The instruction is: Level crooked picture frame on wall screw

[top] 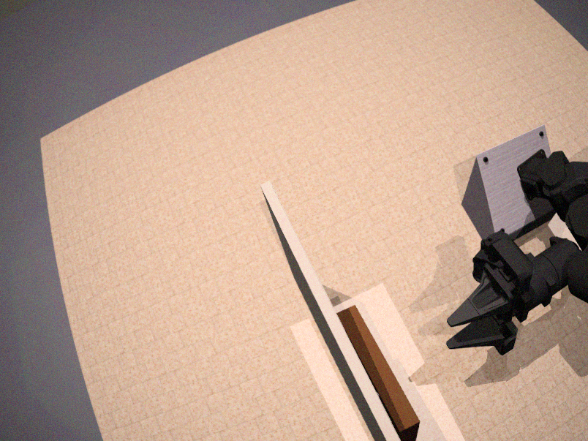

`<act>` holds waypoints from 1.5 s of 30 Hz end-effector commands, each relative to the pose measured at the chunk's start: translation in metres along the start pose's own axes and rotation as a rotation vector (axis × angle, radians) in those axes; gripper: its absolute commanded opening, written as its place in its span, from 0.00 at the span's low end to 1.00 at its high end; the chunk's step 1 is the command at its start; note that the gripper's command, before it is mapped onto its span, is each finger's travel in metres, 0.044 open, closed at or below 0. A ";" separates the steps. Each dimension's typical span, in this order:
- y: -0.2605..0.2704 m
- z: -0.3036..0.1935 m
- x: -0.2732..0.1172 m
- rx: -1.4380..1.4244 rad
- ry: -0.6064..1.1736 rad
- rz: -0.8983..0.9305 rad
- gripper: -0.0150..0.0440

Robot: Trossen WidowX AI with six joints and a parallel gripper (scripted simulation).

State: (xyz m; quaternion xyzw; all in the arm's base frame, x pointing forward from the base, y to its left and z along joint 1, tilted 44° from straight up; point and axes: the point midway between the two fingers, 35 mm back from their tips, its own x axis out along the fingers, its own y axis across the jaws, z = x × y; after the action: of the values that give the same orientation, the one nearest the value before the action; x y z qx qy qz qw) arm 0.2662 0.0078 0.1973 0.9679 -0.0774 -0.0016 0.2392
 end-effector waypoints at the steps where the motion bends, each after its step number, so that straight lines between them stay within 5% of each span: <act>1: 0.011 -0.002 0.001 -0.002 0.002 -0.002 0.69; 9: 0.059 -0.002 -0.023 0.021 -0.004 0.000 0.69; 45: 0.059 -0.002 -0.024 0.021 -0.004 0.000 0.69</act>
State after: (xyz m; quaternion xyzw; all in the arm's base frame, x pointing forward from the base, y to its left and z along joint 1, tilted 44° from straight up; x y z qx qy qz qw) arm 0.2335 -0.0402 0.2255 0.9698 -0.0801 -0.0039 0.2303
